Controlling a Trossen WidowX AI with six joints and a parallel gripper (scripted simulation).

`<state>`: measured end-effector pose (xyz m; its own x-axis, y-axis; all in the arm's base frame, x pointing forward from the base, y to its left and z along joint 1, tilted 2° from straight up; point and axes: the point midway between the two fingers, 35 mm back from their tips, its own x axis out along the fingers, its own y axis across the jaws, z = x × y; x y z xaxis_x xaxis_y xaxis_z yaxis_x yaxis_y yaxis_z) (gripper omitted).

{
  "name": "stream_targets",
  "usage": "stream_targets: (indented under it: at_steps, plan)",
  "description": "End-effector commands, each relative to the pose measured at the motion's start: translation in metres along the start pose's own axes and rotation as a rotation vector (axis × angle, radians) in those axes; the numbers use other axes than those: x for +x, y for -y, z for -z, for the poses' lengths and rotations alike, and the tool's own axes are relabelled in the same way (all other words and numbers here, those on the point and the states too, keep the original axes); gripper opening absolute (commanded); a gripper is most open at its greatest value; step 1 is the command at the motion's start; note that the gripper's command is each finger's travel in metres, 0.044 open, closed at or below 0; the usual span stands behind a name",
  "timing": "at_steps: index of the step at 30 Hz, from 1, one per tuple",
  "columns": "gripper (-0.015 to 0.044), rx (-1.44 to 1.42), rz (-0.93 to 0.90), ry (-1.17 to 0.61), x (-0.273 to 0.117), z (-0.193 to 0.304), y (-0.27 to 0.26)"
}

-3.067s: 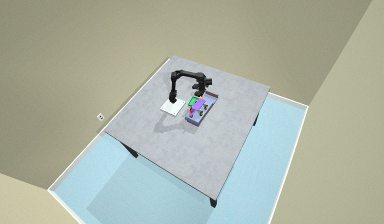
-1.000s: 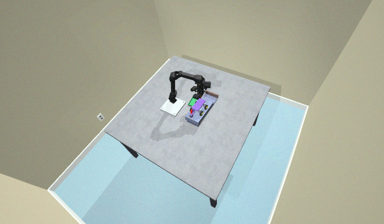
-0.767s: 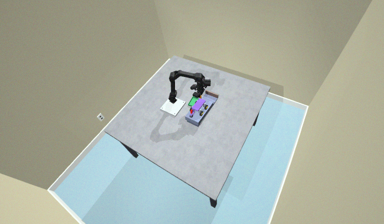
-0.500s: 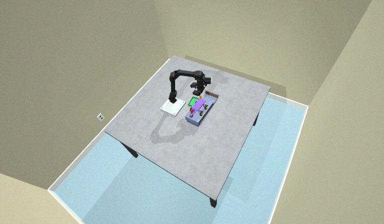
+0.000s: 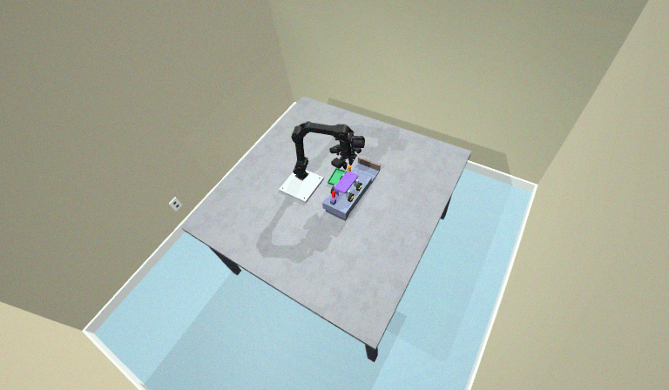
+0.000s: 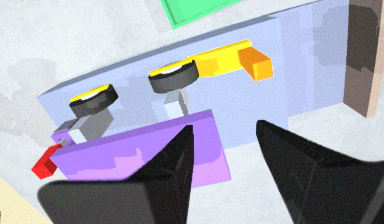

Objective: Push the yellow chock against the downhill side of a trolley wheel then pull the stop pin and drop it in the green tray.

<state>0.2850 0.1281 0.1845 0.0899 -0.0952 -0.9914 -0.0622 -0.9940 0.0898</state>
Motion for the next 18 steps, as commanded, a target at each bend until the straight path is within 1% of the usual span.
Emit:
stream_targets:
  at_steps: [1, 10, 16, 18]
  plan:
    - [0.019, 0.18, -0.025, -0.013, -0.002, 0.013, -0.019]
    - [0.019, 0.822, -0.111, -0.051, -0.004, 0.043, -0.093]
    - [0.019, 1.243, -0.174, -0.094, -0.006, 0.054, -0.146]
    - [0.019, 1.333, -0.189, -0.106, -0.007, 0.055, -0.157]
